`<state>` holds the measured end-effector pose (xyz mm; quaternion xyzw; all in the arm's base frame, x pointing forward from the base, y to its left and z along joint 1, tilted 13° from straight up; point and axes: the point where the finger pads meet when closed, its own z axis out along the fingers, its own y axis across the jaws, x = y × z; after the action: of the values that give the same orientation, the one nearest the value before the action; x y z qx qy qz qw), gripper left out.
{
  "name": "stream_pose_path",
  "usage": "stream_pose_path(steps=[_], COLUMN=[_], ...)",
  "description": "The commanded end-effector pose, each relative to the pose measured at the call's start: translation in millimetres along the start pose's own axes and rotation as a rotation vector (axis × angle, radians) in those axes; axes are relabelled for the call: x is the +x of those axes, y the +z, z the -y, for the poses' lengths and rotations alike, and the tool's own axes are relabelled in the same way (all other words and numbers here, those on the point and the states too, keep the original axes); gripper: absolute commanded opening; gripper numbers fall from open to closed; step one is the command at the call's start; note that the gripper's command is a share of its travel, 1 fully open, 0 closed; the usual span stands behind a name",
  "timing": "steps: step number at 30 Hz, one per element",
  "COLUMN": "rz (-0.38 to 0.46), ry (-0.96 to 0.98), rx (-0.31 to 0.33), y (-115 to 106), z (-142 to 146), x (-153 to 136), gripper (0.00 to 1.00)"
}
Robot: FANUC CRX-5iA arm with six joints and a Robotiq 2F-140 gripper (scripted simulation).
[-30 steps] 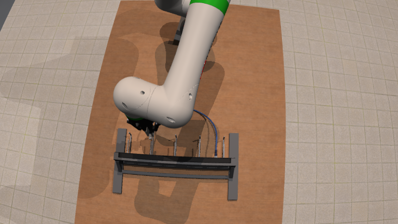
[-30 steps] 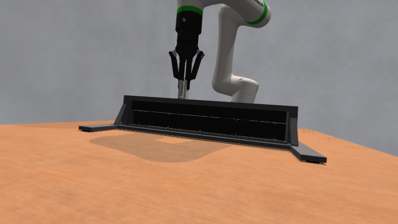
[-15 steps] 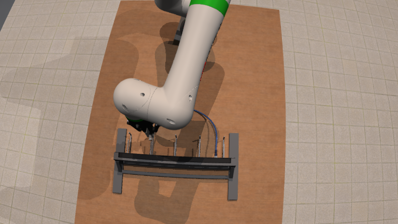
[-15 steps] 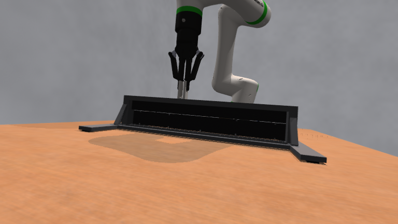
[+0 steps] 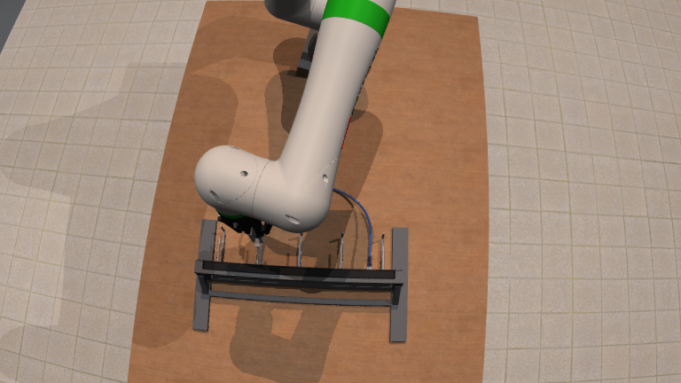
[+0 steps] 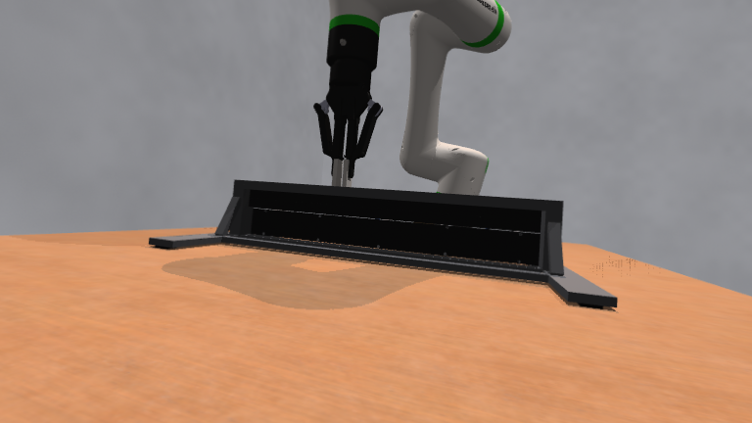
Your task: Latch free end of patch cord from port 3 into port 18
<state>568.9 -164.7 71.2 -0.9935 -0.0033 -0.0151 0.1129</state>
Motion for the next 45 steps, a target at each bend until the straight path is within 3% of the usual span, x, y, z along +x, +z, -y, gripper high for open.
stream_pose_path(steps=[1,45], rz=[0.000,-0.002], ry=[0.000,0.000], rx=[0.000,0.000], y=[2.6,11.9], z=[-0.2,-0.5], x=[3.2,20.2], gripper=[0.00,0.00])
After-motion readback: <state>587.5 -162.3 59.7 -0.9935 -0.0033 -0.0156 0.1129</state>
